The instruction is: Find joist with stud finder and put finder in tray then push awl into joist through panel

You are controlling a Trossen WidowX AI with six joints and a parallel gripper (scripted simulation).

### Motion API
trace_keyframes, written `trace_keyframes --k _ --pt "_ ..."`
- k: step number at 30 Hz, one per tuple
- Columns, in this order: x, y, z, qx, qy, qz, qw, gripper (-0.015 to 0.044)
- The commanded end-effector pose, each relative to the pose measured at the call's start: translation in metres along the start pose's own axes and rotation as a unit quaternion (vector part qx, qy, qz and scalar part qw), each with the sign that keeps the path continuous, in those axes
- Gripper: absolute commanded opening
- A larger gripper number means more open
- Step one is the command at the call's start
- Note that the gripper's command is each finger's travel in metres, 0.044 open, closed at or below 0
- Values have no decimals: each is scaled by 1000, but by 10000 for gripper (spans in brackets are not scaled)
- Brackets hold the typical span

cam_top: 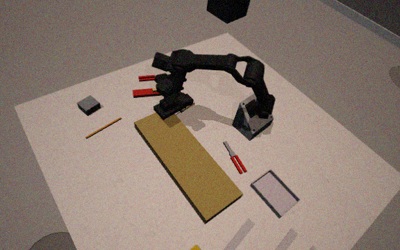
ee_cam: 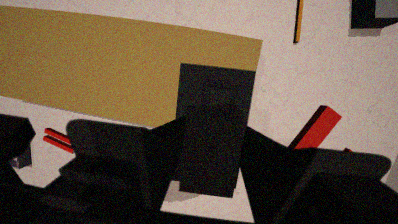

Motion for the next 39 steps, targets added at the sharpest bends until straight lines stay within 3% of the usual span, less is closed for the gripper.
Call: trace_keyframes --k 1,7,39 --pt "-18 -1 -3 4 -13 -8 1000 0" --pt "-36 -7 -6 6 -30 -11 999 0" --pt "-23 -61 -7 6 -30 -11 999 0"
Point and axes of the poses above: the point midway between the two fingers, 35 mm back from their tips, its own y axis back along the fingers, its own z axis across the jaws, x = y × z, the point moved 7 cm from there along y, back along the fingers, and after that the axes turned 3 degrees about -y, right-handed, at the moved point
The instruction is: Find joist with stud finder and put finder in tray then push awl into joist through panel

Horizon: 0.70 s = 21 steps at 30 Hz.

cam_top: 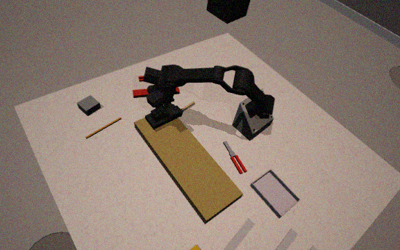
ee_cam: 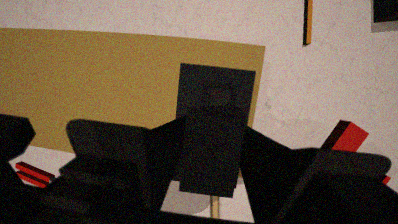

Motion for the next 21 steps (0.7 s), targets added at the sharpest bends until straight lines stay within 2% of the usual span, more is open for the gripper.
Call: trace_keyframes --k 1,21 --pt "-1 -2 0 -1 0 -6 1000 0" --pt "6 -23 8 -2 0 -6 1000 0"
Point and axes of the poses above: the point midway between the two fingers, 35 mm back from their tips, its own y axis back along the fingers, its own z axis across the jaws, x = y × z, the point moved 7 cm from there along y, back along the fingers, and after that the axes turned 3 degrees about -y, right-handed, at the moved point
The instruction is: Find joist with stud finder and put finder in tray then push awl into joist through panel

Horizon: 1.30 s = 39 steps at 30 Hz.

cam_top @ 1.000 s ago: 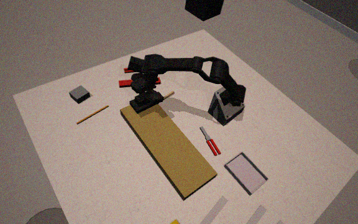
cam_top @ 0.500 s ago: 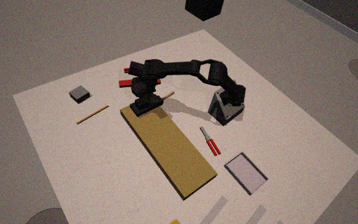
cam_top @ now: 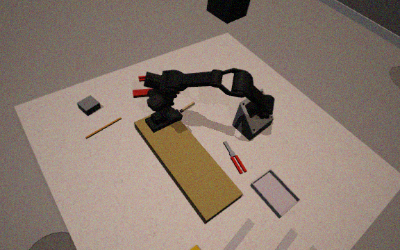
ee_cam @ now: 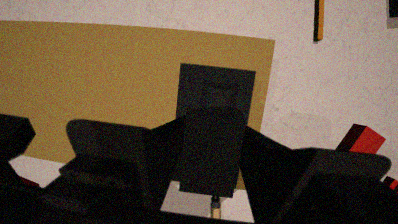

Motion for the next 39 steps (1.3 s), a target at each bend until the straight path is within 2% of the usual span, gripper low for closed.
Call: trace_keyframes --k 1,39 --pt "0 -1 9 -3 0 -1 1000 0" --pt "4 -2 97 -6 -2 0 1000 0"
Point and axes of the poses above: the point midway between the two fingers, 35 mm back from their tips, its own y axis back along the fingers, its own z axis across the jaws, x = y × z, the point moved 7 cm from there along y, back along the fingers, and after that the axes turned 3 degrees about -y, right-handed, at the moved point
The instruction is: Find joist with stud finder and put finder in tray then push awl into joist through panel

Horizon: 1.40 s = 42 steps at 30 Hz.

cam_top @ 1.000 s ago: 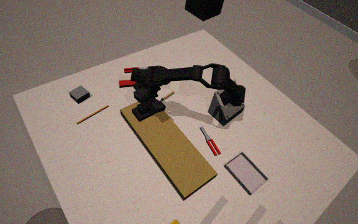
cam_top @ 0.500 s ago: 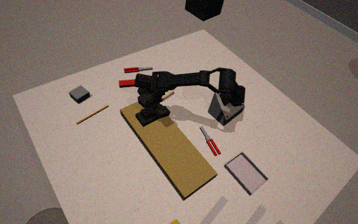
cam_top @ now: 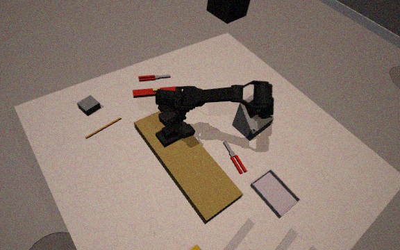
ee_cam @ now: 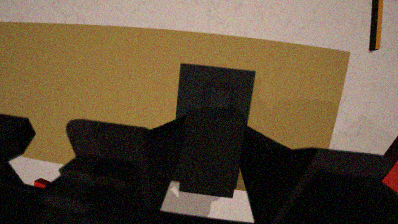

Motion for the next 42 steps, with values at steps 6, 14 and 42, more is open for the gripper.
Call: trace_keyframes --k 6,14,42 --pt "1 -1 23 -4 1 0 1000 0" --pt "2 -1 41 -5 0 0 1000 0" --pt "5 -1 106 -6 0 1 1000 0"
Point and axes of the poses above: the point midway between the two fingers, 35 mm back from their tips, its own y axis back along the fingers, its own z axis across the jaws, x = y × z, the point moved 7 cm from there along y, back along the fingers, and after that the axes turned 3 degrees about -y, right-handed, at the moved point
